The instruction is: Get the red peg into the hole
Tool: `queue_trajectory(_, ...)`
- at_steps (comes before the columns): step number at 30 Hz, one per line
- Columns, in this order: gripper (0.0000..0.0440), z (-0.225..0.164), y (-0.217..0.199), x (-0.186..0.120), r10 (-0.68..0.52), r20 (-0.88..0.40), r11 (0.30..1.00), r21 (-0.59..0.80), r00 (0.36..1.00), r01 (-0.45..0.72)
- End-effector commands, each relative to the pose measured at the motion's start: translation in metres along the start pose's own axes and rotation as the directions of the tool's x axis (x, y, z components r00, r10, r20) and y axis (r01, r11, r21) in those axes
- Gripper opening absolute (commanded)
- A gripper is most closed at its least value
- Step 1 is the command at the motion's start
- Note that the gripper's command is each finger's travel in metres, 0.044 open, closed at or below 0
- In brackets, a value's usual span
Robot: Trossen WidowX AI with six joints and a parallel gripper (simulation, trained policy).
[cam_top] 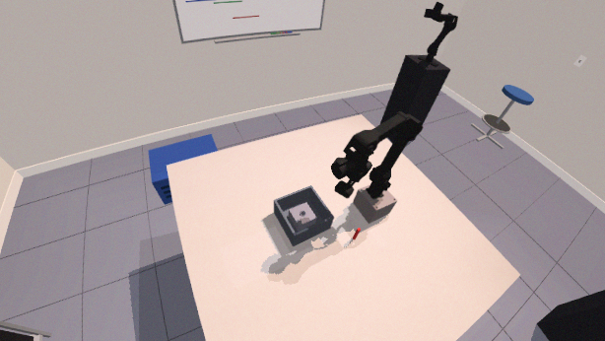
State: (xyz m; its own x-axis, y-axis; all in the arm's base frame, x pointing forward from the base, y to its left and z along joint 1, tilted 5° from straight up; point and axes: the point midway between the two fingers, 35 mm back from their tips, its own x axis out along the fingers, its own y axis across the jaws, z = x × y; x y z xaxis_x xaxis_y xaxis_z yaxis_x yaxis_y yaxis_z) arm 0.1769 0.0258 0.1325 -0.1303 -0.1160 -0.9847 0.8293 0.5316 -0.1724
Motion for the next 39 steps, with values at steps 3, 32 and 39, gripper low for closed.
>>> queue_trajectory(3, 0.0440, -0.029, 0.009, 0.011, -0.093, 0.002, 0.993, -0.074, 0.996, 0.093)
queue_trajectory(32, 0.0440, -0.102, 0.035, 0.080, -0.234, 0.070, 0.926, -0.287, 0.970, 0.244)
queue_trajectory(39, 0.0440, -0.106, 0.046, 0.105, -0.201, 0.061, 0.927, -0.311, 0.978, 0.210)
